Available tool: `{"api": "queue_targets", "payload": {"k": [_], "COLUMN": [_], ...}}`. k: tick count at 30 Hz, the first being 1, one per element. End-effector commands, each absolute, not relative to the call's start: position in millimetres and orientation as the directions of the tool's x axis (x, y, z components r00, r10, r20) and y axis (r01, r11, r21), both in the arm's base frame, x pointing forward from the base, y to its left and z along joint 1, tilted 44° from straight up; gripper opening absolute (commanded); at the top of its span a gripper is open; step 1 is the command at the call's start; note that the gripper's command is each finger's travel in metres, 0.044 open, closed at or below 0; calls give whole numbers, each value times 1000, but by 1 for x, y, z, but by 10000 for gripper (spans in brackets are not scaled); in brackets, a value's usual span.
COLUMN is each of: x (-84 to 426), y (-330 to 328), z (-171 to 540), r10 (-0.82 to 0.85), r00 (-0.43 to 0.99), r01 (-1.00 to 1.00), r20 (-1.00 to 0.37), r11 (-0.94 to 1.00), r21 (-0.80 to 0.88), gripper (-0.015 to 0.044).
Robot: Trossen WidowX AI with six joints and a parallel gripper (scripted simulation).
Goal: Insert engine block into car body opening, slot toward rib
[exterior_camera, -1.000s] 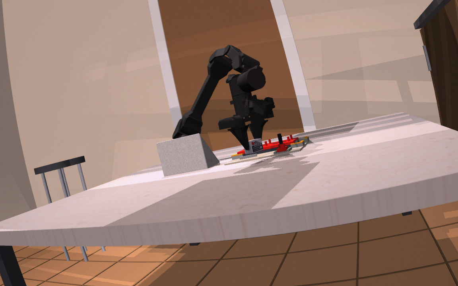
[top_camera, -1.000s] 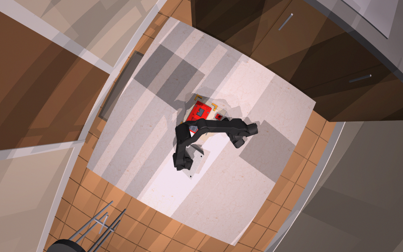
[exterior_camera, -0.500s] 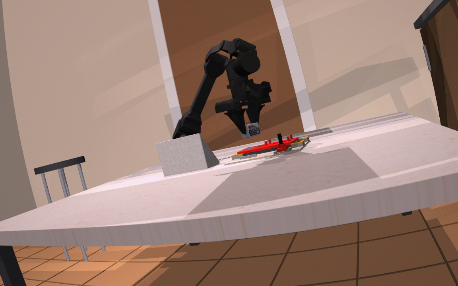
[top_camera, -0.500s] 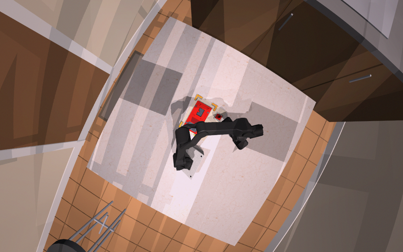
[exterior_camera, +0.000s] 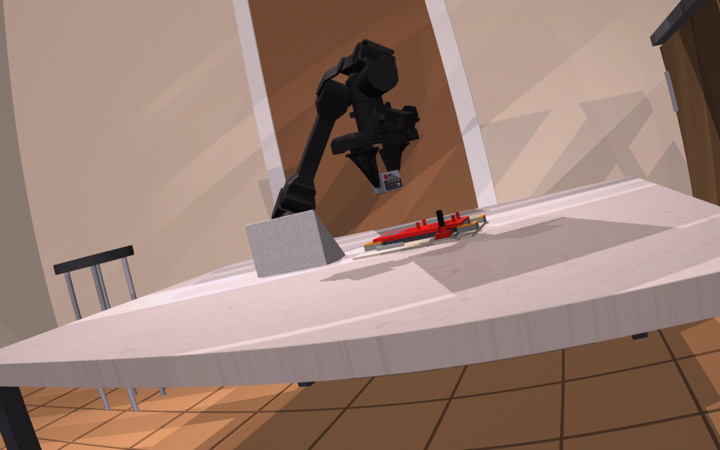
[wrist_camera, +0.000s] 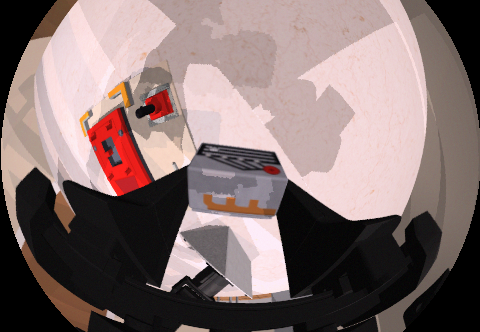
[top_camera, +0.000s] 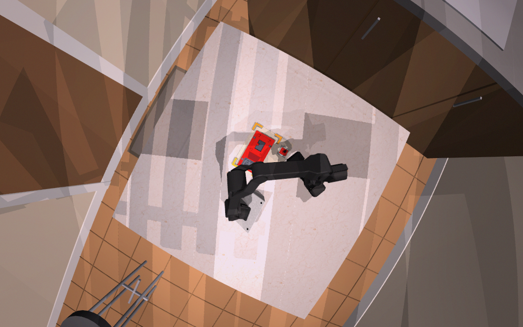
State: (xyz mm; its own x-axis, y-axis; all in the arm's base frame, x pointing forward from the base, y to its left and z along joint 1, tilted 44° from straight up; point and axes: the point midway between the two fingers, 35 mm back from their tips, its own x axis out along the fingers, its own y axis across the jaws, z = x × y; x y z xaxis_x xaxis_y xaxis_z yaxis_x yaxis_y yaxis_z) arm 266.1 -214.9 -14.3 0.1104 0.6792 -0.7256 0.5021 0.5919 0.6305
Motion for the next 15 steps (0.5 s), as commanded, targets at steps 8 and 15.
{"api": "queue_targets", "payload": {"k": [8, 15], "x": [267, 265], "y": [-206, -209], "z": [-23, -21], "r10": [671, 640], "r00": [117, 173], "r01": [496, 497], "r20": [-732, -748], "r11": [599, 599], "r21": [629, 628], "gripper": [0, 0]}}
